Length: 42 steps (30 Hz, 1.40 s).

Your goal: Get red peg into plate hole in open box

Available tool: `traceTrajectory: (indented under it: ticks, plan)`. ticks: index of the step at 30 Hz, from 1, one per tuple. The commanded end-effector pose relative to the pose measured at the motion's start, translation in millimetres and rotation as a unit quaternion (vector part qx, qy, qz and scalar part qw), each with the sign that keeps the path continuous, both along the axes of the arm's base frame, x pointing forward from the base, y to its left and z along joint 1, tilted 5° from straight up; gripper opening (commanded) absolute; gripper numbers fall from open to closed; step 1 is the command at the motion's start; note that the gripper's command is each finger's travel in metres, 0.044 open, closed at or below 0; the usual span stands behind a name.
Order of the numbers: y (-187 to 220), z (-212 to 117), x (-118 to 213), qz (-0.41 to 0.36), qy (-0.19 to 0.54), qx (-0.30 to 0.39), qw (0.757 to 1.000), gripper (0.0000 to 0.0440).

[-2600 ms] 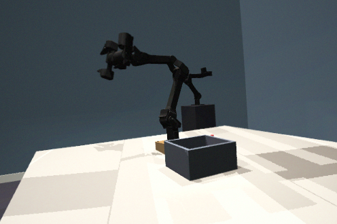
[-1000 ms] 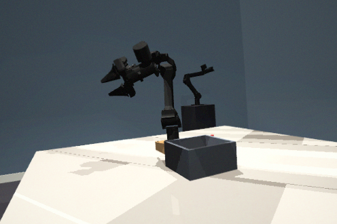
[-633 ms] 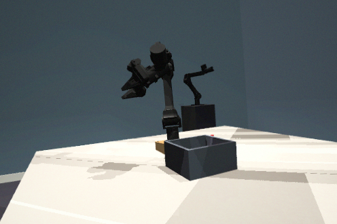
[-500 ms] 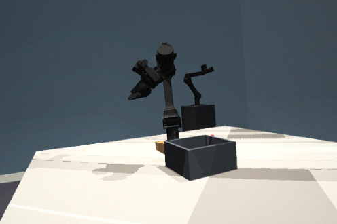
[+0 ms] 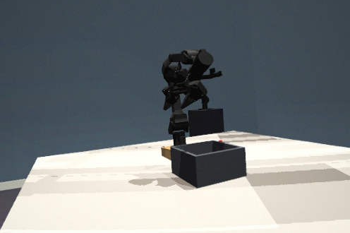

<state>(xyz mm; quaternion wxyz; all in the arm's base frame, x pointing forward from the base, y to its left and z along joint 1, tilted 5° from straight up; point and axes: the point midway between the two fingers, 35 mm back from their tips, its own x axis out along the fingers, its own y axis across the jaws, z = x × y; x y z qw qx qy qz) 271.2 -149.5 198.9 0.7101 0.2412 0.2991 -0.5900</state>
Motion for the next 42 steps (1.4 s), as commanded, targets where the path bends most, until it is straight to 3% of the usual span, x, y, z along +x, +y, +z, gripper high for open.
traceTrajectory:
  ticks: [1, 10, 23, 42]
  plan:
    - [22.9, -6.8, 5.5, 0.035, 0.018, 0.023, 0.999, 0.0440]
    - [103.5, -32.0, 2.3, 0.132, 0.084, 0.102, 0.982, 0.0440]
    - [194.9, -65.8, -40.7, 0.198, 0.184, 0.194, 0.943, 0.0440]
    - [248.1, -133.3, -80.5, 0.241, 0.249, 0.225, 0.911, 0.0440]
